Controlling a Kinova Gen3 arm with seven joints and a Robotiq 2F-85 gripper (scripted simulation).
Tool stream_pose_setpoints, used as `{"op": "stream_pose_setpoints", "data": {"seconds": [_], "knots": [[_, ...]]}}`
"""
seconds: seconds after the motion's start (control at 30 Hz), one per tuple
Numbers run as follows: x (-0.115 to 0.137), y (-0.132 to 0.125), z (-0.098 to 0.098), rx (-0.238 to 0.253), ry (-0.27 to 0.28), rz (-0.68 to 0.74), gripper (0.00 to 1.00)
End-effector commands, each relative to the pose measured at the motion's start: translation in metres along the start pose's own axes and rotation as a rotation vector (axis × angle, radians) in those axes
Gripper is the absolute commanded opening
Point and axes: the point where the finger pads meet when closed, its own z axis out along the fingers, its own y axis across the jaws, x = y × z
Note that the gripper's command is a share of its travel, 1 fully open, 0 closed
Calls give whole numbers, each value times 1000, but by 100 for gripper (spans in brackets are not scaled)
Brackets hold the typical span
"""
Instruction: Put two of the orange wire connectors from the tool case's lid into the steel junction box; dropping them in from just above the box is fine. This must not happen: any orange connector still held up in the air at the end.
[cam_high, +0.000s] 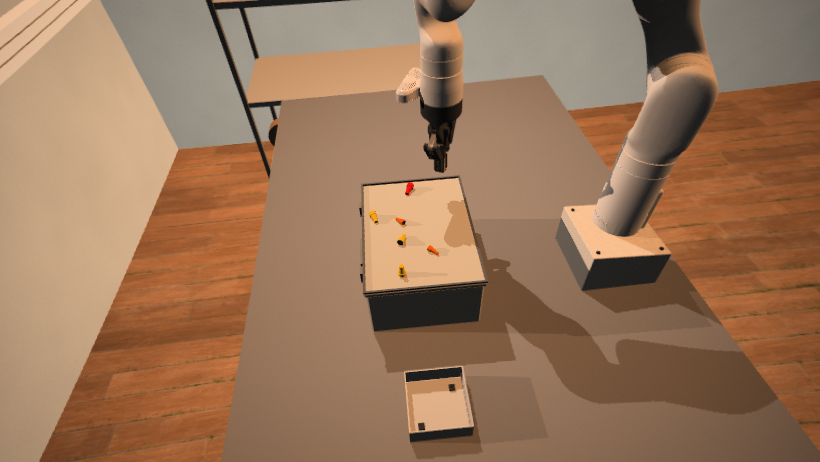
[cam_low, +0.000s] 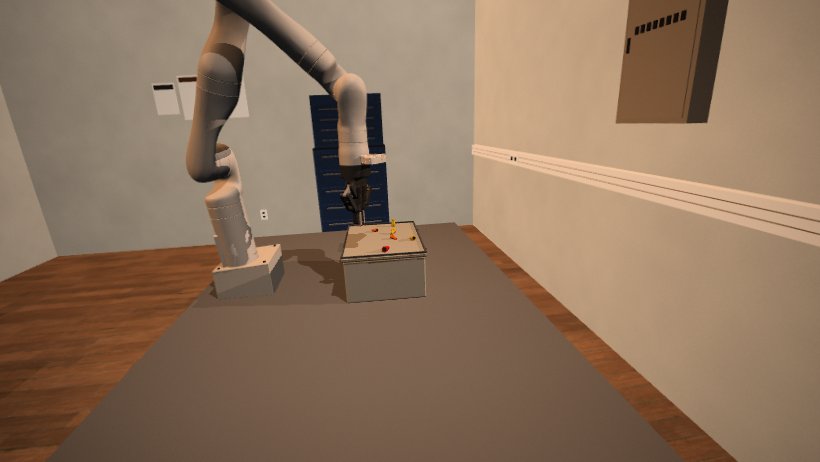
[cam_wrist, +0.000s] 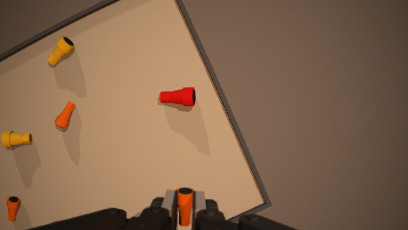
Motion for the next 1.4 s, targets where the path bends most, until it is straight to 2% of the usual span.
{"op": "stream_pose_setpoints", "data": {"seconds": [0.0, 0.47, 0.87, 1.1, 1.37], "knots": [[2, 0, -2, 1, 6, 2, 15], [1, -1, -2, 1, 6, 2, 15], [-5, -17, -2, 1, 6, 2, 15], [-14, -41, -2, 1, 6, 2, 15], [-30, -81, -2, 1, 6, 2, 15]]}}
